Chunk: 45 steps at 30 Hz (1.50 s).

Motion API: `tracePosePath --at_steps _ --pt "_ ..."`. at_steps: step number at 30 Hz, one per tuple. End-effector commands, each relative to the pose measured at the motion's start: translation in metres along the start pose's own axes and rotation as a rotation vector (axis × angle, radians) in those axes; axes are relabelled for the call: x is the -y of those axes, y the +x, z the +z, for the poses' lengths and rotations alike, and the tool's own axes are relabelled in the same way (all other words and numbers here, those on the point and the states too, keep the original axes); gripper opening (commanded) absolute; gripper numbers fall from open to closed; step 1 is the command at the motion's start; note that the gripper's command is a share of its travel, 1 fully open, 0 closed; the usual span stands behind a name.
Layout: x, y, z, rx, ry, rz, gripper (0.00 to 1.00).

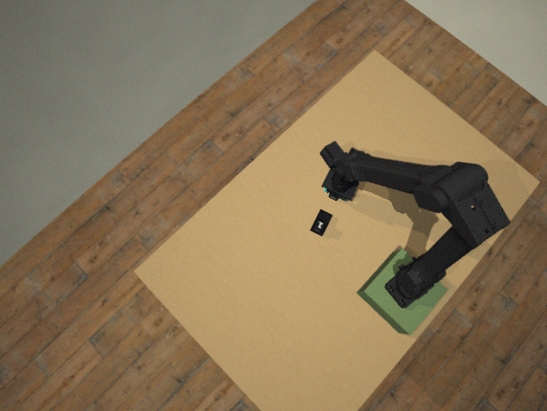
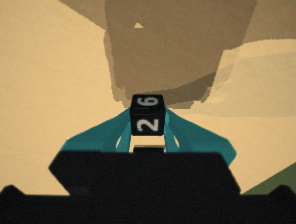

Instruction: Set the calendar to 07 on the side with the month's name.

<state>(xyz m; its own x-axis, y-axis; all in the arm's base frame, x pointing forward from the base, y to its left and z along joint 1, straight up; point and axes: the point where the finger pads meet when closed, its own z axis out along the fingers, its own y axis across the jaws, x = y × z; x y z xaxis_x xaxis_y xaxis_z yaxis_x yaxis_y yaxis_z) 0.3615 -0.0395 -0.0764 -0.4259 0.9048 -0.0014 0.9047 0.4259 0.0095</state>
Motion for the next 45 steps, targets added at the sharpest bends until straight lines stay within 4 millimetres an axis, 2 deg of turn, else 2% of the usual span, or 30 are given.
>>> tracePosePath --at_steps 1,18,24,26,28,33,36,39,41,42,45 --pt "0.001 0.004 0.006 -0.001 0.008 0.0 0.27" --pt "0.004 0.006 0.004 -0.01 0.023 0.0 0.27" --pt "-0.021 -0.009 -0.041 0.029 -0.042 -0.001 0.27" --pt "-0.021 -0.009 -0.056 0.03 -0.043 0.0 0.27" --pt "-0.021 -0.009 -0.056 0.03 -0.043 0.0 0.27" --pt "-0.021 -0.01 -0.097 0.032 -0.047 0.0 0.27" --pt "-0.021 -0.01 -0.114 0.033 -0.049 0.0 0.27" --pt "-0.021 -0.01 -0.122 0.034 -0.049 0.0 0.27" --pt "-0.018 -0.008 -0.11 0.016 -0.02 0.0 0.27" --pt "-0.007 -0.002 -0.102 0.002 0.003 0.0 0.27" --pt "-0.002 0.001 -0.099 -0.003 0.012 0.0 0.27"
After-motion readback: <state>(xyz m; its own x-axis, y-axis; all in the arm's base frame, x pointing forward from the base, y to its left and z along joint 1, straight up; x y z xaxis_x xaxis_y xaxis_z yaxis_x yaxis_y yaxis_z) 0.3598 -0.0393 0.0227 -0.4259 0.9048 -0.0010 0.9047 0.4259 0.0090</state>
